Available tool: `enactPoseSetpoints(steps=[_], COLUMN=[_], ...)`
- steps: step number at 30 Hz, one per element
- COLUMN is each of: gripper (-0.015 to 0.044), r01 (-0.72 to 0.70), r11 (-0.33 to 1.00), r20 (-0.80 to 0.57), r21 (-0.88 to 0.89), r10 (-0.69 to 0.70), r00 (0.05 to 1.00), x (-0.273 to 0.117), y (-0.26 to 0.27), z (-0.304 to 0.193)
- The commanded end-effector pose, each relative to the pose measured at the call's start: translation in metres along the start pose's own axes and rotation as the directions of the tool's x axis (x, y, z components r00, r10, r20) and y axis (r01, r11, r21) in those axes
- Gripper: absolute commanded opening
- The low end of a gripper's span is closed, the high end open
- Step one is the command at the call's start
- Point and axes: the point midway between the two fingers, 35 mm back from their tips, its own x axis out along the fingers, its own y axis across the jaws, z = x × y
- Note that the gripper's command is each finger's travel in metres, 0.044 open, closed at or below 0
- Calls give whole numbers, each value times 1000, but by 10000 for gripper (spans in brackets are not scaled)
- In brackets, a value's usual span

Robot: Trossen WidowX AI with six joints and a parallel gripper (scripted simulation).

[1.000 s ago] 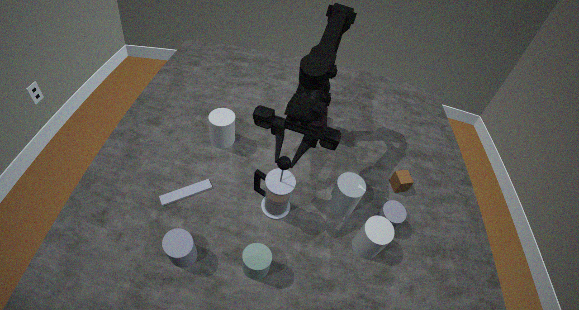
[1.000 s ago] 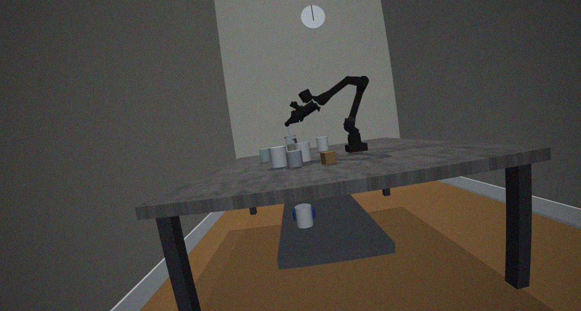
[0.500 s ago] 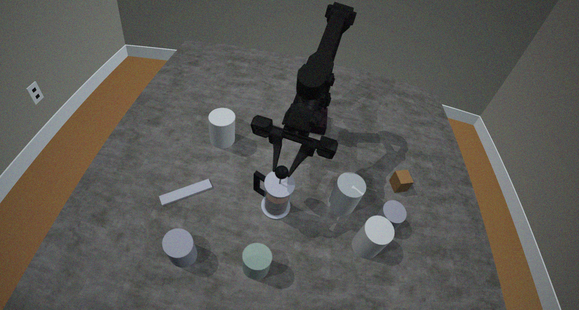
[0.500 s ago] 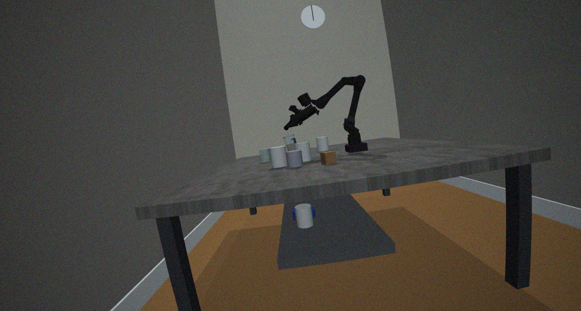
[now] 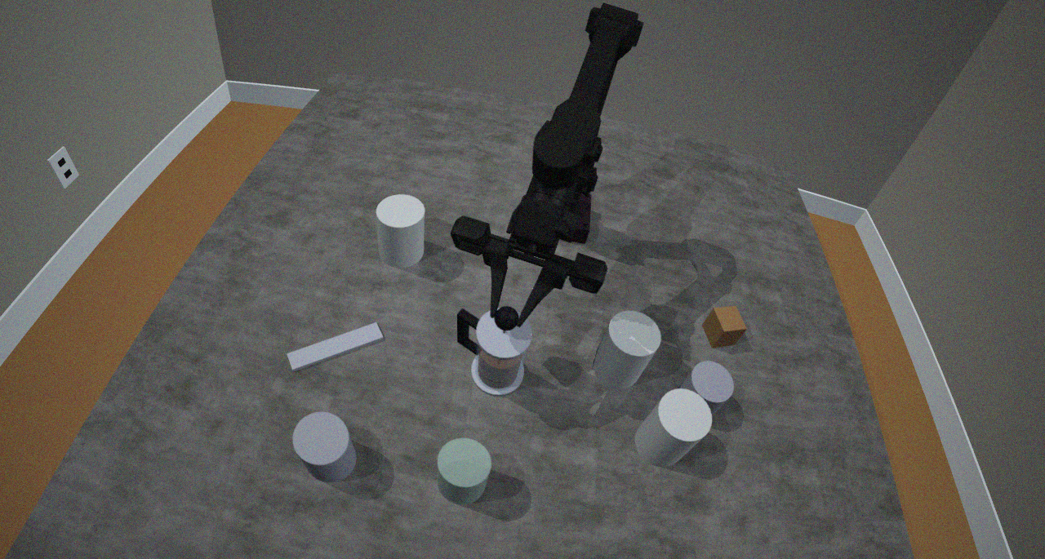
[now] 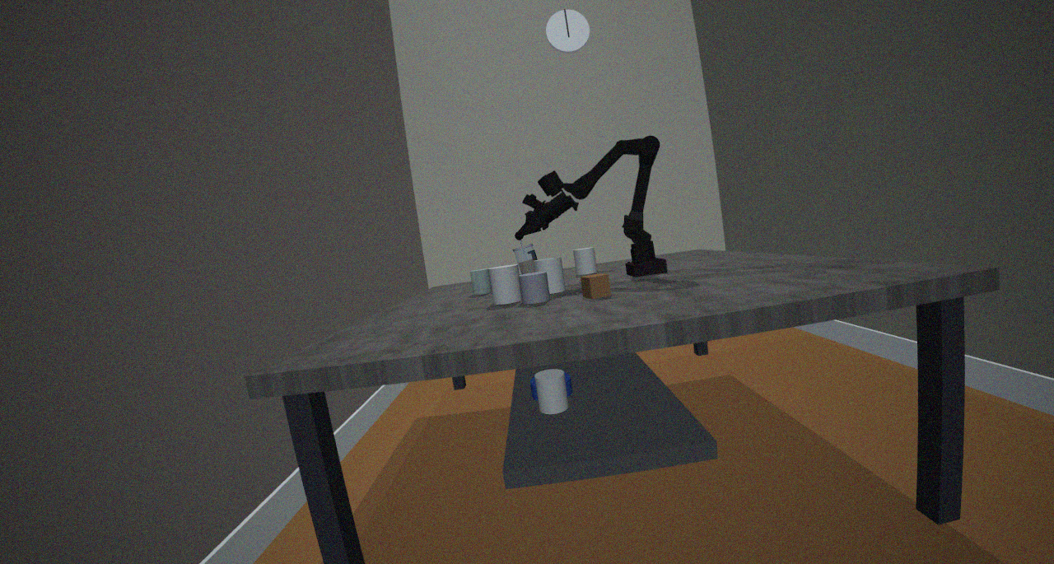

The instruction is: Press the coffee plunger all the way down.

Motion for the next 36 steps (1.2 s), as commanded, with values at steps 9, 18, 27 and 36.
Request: enactPoseSetpoints(steps=[9,18,27,36], gripper=[115,115,115,115], r01=[2,2,2,0], r11=[1000,1000,1000,1000], r20=[-40,-40,-40,-26], r21=[8,8,8,1], r10=[-2,-2,-2,0], r00=[999,999,999,1000], x=[6,7,8,6], y=[0,0,0,0], z=[-9,-8,-7,-3])
